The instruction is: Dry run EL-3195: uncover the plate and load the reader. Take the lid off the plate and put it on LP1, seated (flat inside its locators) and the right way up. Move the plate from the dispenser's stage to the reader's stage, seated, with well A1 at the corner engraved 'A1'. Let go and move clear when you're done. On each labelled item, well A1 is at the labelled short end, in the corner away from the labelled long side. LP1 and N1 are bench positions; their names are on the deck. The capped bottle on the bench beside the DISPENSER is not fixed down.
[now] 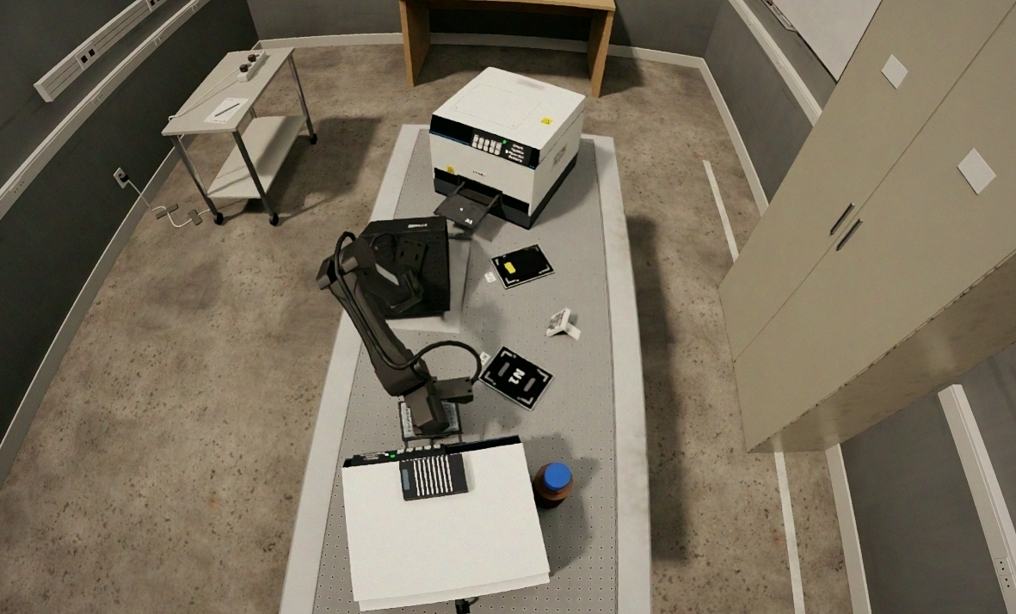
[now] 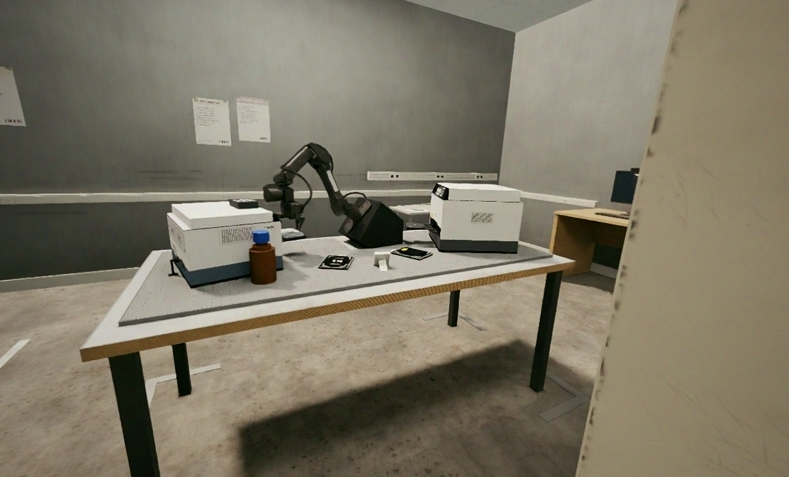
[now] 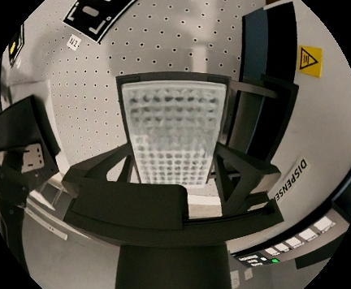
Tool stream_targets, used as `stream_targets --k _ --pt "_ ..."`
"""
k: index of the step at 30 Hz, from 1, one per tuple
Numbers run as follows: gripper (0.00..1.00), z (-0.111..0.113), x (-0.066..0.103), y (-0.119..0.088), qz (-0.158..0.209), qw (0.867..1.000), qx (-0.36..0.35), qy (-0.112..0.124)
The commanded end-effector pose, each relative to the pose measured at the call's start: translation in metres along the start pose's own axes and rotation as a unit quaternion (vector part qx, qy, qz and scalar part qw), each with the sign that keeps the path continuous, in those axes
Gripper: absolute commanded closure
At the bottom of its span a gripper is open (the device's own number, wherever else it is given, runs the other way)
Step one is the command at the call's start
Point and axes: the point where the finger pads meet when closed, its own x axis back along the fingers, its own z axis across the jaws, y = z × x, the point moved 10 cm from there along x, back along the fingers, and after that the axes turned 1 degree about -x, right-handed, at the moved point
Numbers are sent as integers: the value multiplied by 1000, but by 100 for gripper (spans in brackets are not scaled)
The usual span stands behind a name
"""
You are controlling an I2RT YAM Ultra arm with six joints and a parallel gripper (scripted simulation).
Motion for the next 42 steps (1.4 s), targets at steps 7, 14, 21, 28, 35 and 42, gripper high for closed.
stream_targets --k 7,14,21,28,35,42 --pt "14 -2 9 0 -13 1000 -2 -8" --pt "14 -4 15 -2 -15 1000 -8 -16" --pt "14 -5 18 -3 -9 1000 -7 -20" --pt "14 -3 19 -3 -6 1000 -7 -17" --pt "14 -2 21 -4 -6 1000 -7 -17" --pt "14 -4 14 1 -2 1000 0 -1"
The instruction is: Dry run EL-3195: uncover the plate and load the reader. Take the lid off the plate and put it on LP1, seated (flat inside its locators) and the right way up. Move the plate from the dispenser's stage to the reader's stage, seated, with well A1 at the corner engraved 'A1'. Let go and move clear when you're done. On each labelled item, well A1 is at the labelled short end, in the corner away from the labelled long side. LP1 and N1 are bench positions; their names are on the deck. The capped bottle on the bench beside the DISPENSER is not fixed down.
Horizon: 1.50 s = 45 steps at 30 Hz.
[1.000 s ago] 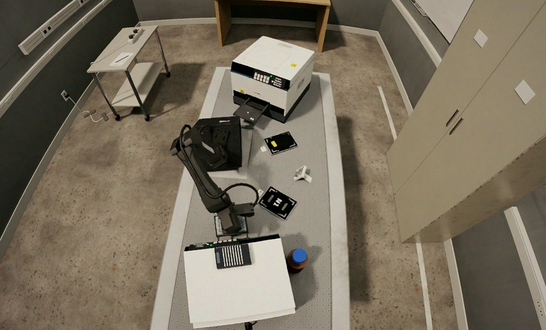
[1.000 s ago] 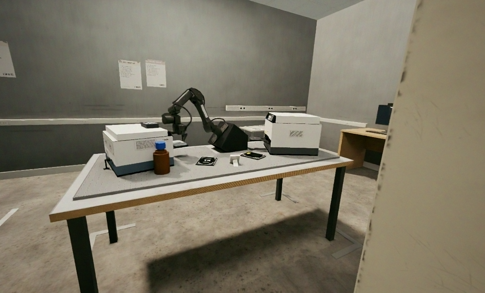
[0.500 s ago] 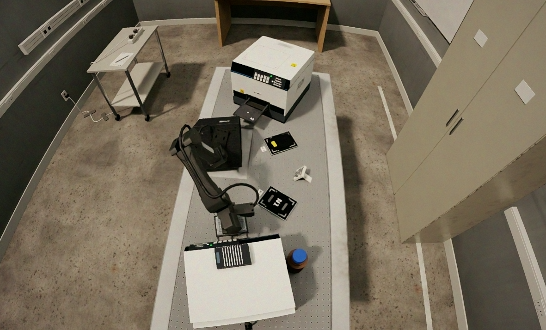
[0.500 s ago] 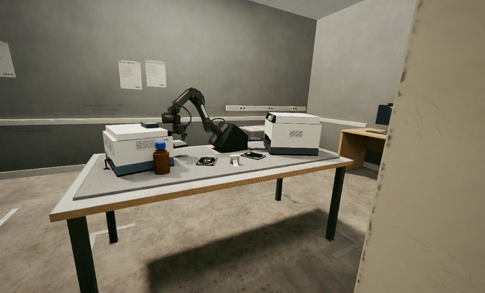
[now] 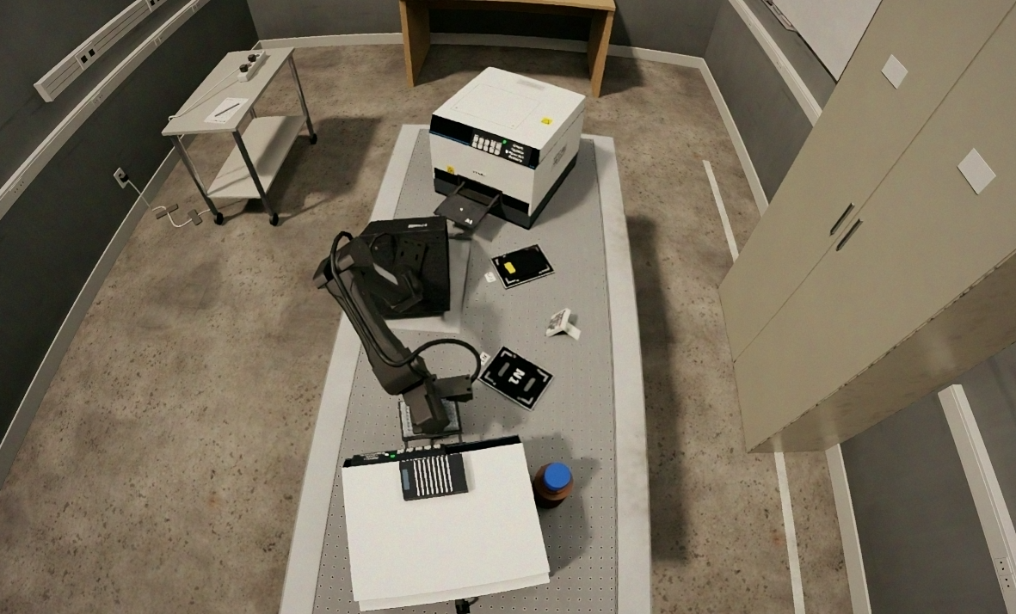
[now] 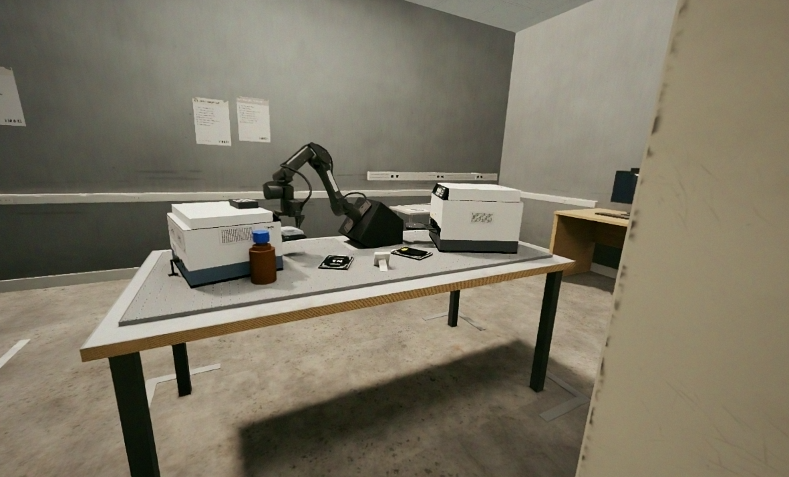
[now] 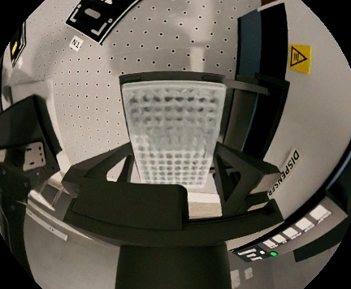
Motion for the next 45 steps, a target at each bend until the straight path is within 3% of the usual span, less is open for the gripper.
stream_targets --k 1,12,26,45 --pt "14 -3 4 2 0 1000 1 4" --pt "14 -3 7 2 0 1000 3 9" --pt "14 -2 21 -3 -5 1000 -6 -12" --pt "14 -3 25 -4 -5 1000 -7 -14"
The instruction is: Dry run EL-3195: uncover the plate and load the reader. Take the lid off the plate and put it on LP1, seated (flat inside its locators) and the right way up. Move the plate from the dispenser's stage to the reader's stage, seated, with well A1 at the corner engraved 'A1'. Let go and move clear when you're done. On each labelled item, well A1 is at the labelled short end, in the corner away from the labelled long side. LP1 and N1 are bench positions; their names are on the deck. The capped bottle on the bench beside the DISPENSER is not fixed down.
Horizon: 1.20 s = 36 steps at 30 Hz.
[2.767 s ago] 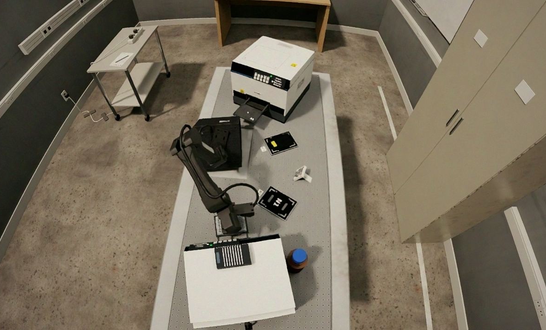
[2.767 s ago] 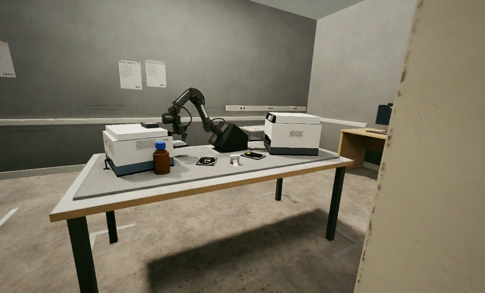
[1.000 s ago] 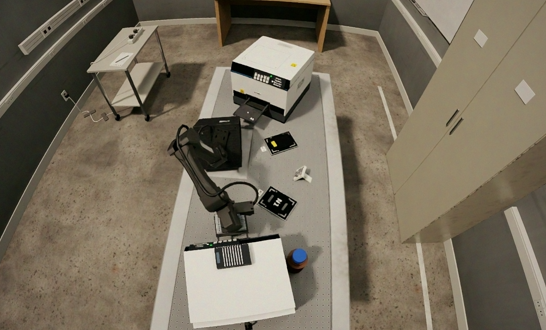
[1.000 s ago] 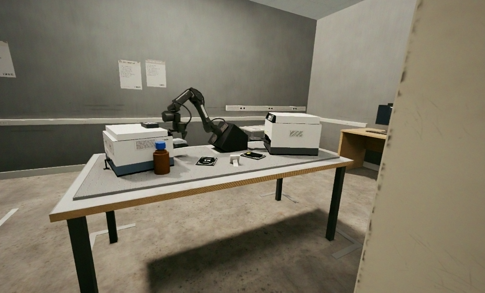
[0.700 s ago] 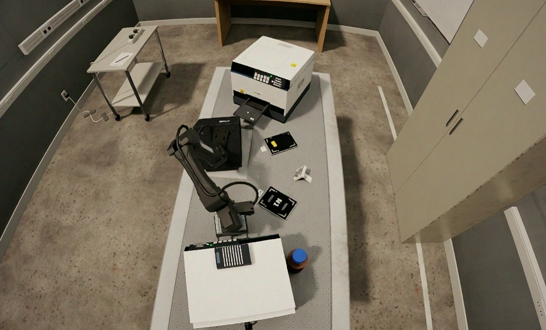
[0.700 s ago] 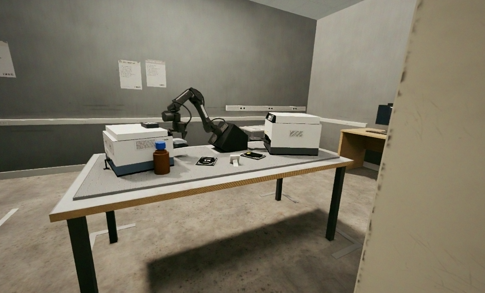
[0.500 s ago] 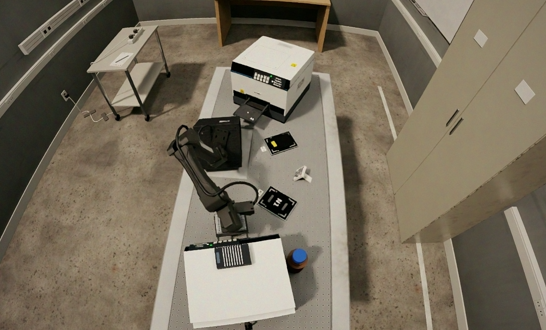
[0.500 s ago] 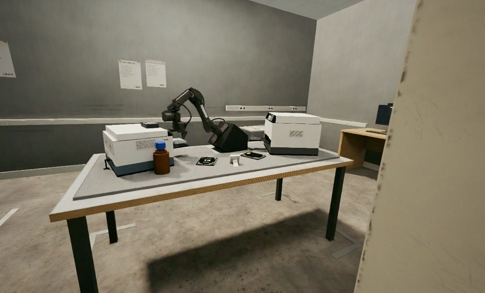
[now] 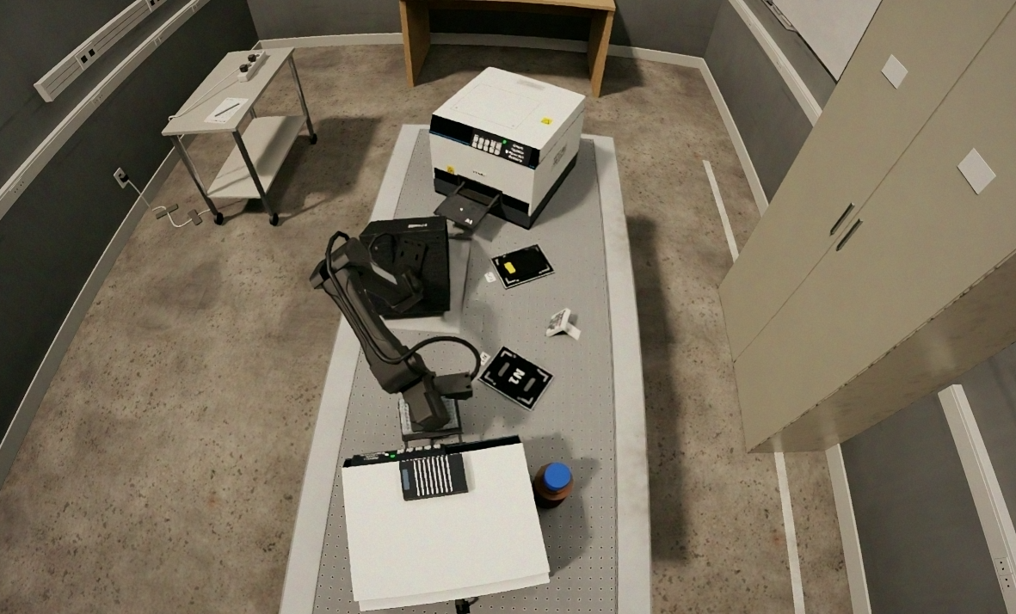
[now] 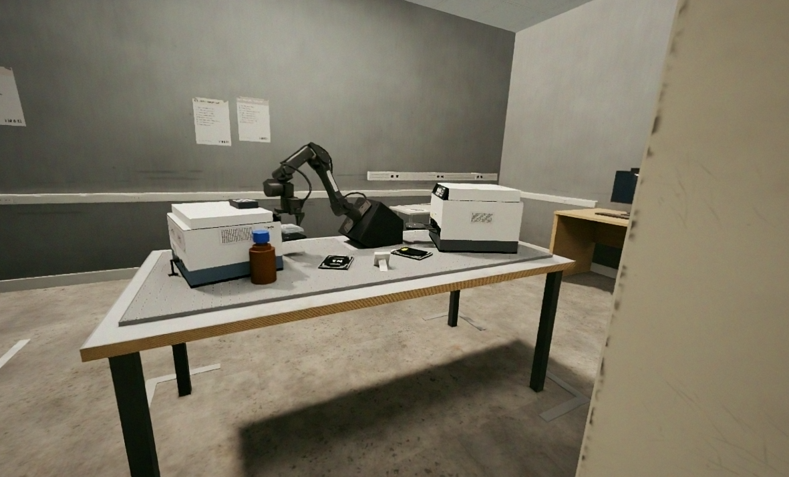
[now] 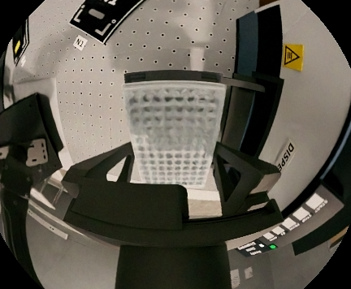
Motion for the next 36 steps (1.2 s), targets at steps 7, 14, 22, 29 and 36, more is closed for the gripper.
stream_targets --k 7,14,22,29,36 --pt "14 -4 8 2 0 1000 1 3" --pt "14 -2 19 -4 -3 1000 -6 -8" --pt "14 -6 22 -3 -15 1000 -6 -22" --pt "14 -8 24 -3 -18 999 -15 -33" --pt "14 -4 22 2 0 1000 1 3"
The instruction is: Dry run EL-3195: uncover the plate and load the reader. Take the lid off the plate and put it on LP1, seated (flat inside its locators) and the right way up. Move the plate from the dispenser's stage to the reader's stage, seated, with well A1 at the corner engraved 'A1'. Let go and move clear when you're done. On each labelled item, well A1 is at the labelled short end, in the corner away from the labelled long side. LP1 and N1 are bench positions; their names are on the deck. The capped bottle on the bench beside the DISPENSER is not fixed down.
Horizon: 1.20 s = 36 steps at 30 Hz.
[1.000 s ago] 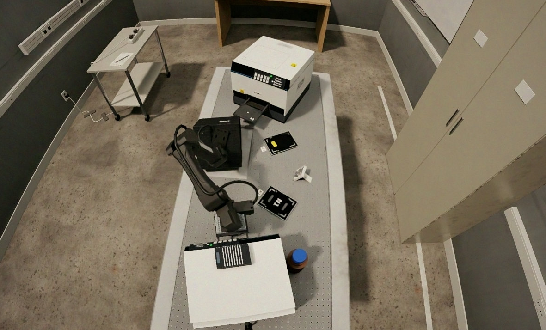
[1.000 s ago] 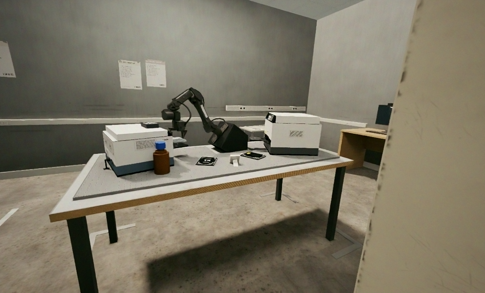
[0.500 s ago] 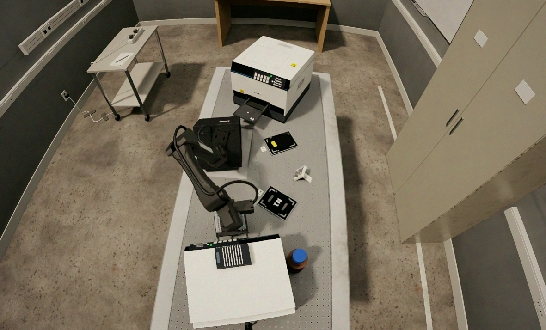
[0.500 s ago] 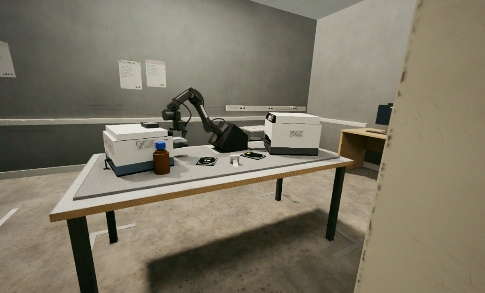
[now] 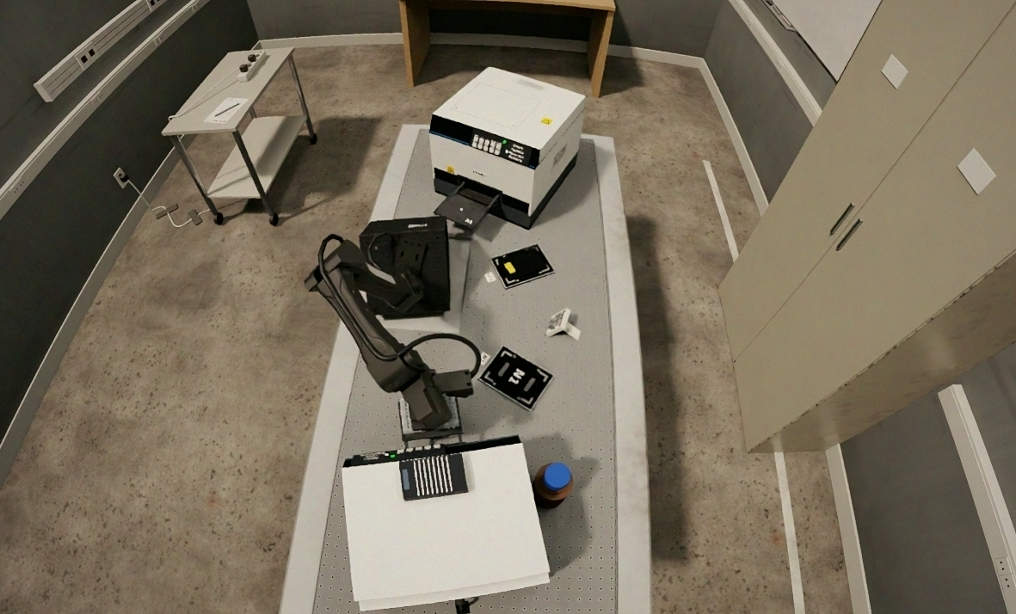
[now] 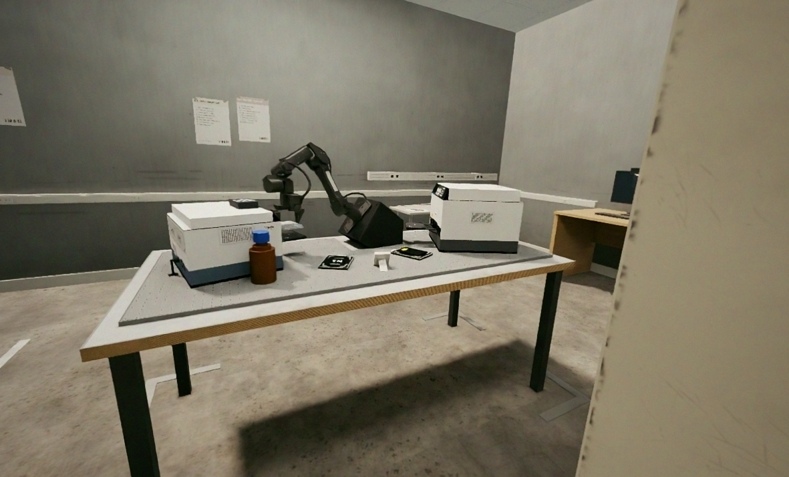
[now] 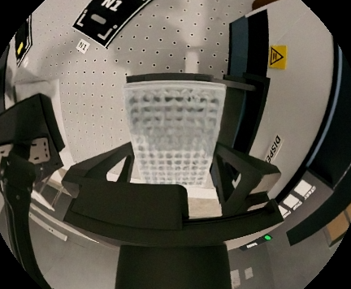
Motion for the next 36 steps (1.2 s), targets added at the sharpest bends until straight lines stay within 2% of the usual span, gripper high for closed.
stream_targets --k 1,7,13,36 --pt "14 -1 7 0 10 1000 0 11" --pt "14 0 13 0 17 1000 0 17" --pt "14 0 23 -1 18 1000 -8 8" --pt "14 0 45 1 22 1000 -3 12"
